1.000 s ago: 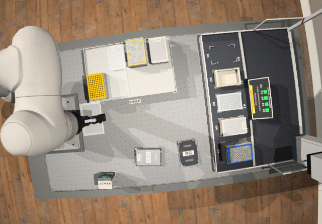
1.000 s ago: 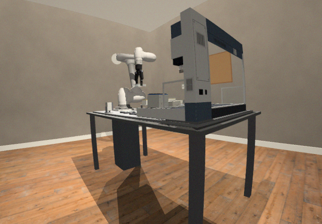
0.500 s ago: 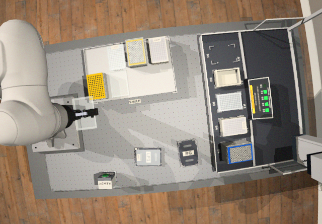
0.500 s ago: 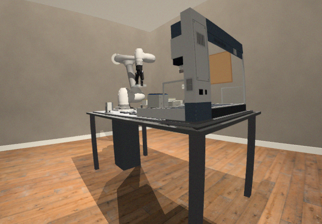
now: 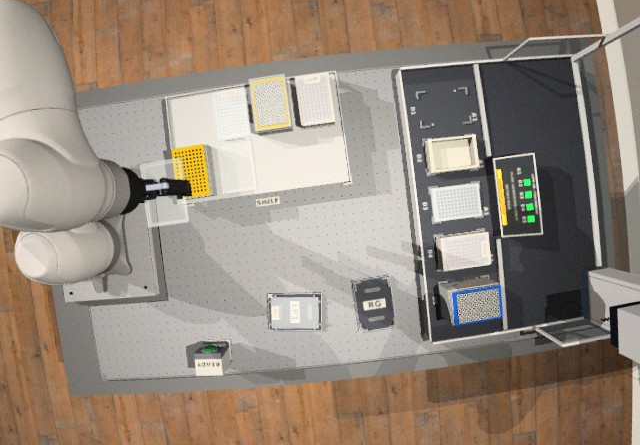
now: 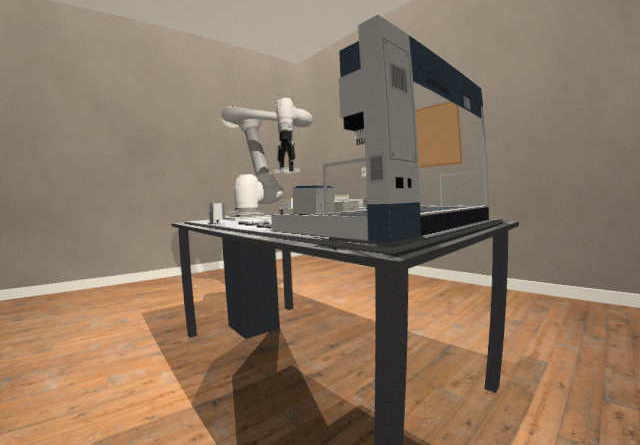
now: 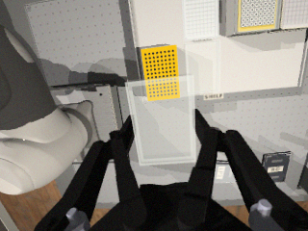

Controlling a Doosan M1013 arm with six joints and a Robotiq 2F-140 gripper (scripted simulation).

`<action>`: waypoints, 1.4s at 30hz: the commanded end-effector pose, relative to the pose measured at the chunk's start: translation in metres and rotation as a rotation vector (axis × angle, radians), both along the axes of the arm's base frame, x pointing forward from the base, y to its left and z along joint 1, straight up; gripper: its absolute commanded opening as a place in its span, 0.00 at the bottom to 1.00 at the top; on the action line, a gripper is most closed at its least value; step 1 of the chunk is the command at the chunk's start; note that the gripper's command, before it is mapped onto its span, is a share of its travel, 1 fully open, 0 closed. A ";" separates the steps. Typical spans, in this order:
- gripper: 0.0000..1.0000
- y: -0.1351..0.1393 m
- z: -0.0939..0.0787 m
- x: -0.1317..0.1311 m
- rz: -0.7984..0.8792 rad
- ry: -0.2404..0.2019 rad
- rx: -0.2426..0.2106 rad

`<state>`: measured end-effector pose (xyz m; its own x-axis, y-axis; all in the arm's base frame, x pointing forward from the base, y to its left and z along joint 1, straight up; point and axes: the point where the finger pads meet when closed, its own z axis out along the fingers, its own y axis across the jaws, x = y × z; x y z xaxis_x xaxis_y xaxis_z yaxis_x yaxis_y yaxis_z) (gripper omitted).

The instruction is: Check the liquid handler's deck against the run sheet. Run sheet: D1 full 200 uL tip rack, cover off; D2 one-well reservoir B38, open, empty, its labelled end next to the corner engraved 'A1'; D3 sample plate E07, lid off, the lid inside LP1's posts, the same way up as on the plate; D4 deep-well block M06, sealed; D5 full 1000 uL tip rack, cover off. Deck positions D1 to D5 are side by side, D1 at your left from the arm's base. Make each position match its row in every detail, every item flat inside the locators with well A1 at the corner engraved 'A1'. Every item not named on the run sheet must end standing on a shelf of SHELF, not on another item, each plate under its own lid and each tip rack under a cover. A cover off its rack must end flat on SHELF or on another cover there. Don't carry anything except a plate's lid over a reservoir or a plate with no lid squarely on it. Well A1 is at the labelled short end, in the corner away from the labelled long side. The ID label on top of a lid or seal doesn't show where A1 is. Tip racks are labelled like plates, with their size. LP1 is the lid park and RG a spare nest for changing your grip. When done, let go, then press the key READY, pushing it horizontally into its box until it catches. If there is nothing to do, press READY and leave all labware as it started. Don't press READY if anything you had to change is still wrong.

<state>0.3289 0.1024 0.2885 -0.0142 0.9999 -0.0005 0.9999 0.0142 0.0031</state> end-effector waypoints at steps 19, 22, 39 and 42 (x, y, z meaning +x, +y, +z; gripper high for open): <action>0.10 0.057 0.000 0.001 -0.001 -0.001 -0.001; 0.10 0.057 0.000 0.001 -0.001 -0.001 -0.001; 0.10 0.057 0.000 0.001 -0.001 -0.001 -0.001; 0.10 0.057 0.000 0.001 -0.001 -0.001 -0.001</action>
